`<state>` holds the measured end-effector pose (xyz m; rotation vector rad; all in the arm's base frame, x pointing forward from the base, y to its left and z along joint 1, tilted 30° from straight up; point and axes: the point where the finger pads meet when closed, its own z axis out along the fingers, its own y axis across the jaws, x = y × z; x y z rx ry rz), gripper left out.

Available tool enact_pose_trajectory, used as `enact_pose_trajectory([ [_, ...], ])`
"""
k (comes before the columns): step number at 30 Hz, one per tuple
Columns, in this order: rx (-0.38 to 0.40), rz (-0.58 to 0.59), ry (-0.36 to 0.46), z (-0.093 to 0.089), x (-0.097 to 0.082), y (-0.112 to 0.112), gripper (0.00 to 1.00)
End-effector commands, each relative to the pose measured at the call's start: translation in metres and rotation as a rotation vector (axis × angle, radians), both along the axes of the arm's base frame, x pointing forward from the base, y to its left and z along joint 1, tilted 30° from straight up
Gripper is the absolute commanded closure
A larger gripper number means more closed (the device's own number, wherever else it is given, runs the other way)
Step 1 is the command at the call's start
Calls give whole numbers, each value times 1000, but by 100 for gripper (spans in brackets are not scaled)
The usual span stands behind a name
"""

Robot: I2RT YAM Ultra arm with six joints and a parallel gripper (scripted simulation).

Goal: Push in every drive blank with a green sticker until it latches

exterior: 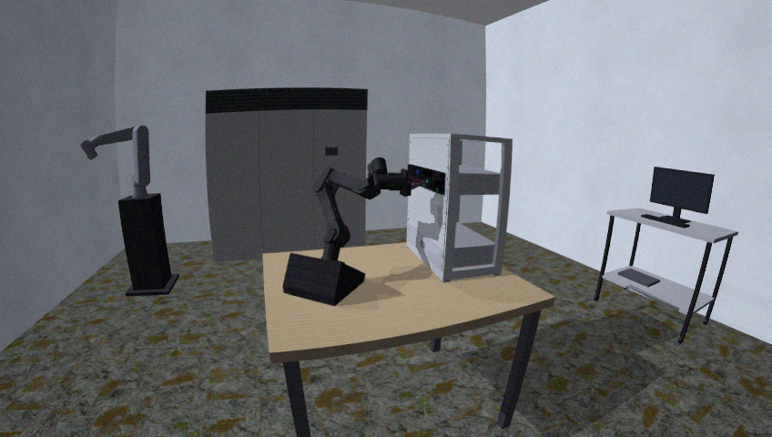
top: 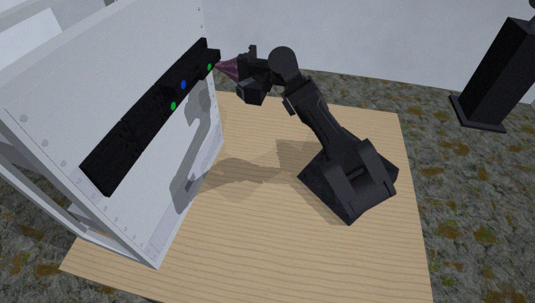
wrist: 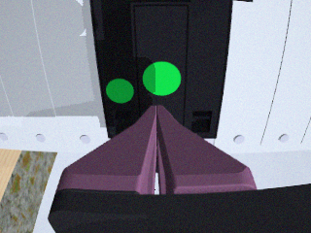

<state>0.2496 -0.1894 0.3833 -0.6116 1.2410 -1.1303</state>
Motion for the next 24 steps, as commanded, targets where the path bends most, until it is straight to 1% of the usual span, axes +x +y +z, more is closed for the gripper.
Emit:
enact_pose_trajectory([
  [1, -16, -23, -25, 19, -3, -3, 100],
  [16, -17, -23, -25, 19, -3, -2, 100],
  [19, -7, -15, -13, 14, 4, -5, 100],
  [21, -7, -15, -13, 15, 8, -6, 100],
  [23, -7, -15, -13, 15, 8, -6, 100],
  [24, -22, -15, -21, 20, 7, -2, 100],
])
